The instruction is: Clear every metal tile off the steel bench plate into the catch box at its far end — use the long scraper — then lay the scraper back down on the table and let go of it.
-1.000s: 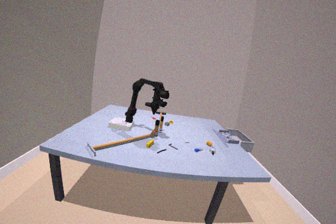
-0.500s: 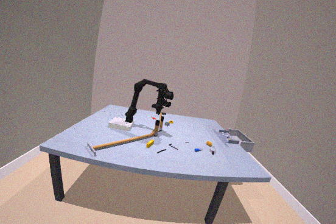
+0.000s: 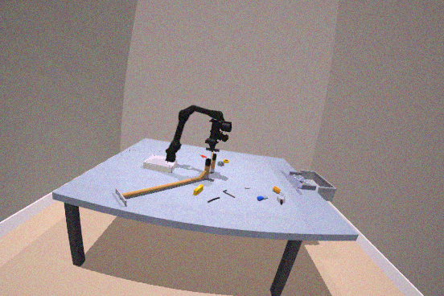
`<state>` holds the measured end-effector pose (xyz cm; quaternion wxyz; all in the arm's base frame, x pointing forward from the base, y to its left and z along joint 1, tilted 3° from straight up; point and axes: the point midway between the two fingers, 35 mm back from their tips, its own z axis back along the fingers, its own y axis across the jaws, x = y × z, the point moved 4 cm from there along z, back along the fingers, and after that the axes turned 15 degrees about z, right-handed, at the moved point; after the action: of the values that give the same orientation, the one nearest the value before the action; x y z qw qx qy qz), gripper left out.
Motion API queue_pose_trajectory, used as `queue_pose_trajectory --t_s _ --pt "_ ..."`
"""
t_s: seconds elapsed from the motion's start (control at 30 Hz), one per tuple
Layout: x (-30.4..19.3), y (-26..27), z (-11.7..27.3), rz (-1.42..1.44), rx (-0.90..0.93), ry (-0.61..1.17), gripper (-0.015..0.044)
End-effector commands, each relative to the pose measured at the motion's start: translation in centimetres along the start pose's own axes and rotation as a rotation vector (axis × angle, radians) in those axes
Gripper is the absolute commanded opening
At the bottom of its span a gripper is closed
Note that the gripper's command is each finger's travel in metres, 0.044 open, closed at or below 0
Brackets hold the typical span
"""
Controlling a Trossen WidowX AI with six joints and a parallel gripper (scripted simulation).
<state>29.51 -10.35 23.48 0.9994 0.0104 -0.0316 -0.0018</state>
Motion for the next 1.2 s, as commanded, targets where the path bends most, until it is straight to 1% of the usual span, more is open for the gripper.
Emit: queue_pose_trajectory --t_s 0.0,1.17 --pt "0.2 0.0 -0.6 0.009 0.004 -0.002 0.0" --pt "0.4 0.0 -7.7 0.01 0.004 0.0 0.0"
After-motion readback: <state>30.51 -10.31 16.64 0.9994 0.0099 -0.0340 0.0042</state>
